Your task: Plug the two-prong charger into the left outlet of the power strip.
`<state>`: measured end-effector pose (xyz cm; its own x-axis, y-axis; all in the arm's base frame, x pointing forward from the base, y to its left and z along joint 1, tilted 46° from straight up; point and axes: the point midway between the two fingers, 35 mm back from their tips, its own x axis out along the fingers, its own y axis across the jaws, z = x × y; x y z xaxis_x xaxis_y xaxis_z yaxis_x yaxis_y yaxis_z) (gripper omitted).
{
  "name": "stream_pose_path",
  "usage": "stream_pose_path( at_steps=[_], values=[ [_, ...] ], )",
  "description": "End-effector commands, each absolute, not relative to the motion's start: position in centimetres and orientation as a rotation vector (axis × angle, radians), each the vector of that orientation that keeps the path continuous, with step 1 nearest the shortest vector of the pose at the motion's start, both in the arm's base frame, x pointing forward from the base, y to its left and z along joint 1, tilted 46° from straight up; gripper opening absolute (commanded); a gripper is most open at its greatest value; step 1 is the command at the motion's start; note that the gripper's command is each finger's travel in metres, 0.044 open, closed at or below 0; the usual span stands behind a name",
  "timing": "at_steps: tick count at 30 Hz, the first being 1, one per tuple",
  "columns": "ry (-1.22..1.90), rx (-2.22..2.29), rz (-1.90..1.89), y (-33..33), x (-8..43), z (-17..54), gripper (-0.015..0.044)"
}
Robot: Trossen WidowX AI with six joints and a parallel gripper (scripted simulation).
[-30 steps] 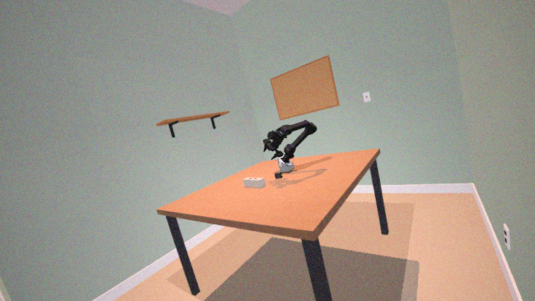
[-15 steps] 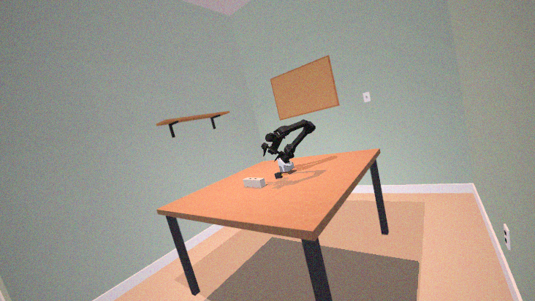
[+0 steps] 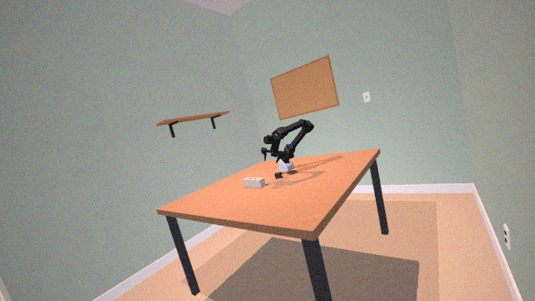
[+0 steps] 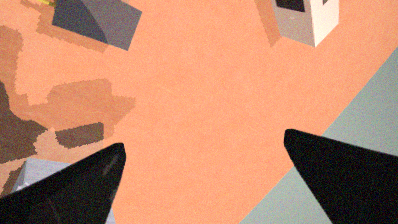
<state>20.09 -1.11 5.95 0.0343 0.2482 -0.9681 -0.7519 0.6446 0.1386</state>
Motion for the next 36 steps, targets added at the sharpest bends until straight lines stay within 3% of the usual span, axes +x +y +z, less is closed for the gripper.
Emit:
stream_pose_path(
  at_steps=[1, 36],
  values=[
    [1.282, -0.513, 0.902, -0.6, 20.3, 5.9, 0.0440],
    [0.634, -0.830, 1.584, 4.3, 21.0, 5.2, 0.0440]
  ],
)
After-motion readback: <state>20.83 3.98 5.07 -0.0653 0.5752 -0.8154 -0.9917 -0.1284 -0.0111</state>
